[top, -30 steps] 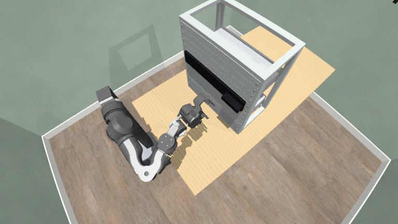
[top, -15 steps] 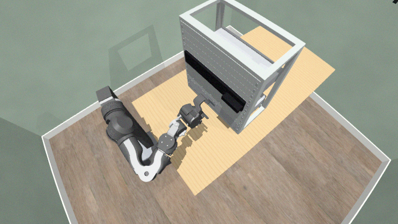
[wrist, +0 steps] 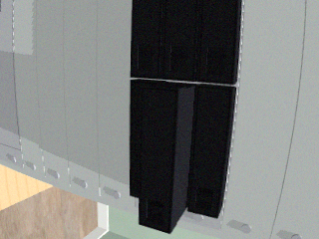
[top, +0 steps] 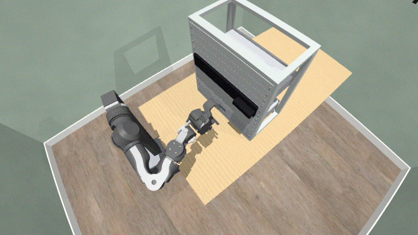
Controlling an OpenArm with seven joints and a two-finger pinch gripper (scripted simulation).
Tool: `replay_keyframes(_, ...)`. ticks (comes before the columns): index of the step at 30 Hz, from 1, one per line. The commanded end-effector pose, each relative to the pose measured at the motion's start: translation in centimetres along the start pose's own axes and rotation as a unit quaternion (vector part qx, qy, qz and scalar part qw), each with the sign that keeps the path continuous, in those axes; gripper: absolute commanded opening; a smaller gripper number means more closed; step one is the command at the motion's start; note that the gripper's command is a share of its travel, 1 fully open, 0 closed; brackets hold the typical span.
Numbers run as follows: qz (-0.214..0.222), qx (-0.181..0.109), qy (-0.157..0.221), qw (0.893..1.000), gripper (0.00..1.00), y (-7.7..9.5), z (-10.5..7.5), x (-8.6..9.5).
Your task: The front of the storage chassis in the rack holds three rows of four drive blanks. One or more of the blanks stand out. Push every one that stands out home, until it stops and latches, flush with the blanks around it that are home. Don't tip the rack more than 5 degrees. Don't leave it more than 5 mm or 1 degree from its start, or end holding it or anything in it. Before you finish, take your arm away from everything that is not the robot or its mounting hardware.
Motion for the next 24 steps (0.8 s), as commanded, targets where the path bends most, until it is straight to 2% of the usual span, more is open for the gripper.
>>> replay_keyframes(1,0.000,0.002,-0.001,1.000,1.00,-0.09,0.04,0.02)
replay_keyframes(19,0.000,0.002,-0.001,1.000,1.00,-0.09,0.04,0.02)
replay_keyframes(20,0.000,0.002,-0.001,1.000,0.00,-0.09,0.04,0.02)
replay_keyframes(24,0.000,0.002,-0.001,1.000,0.00,-0.09,0.04,0.02)
Point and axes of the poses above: the point where the finger pads meet when closed, its own z axis out along the fingers, its own x axis across the jaws, y = z × x, the point moved 1 cm from there along -z, back along the fingers, and after that the axes turned 5 degrees about z, right-handed, at the moved point
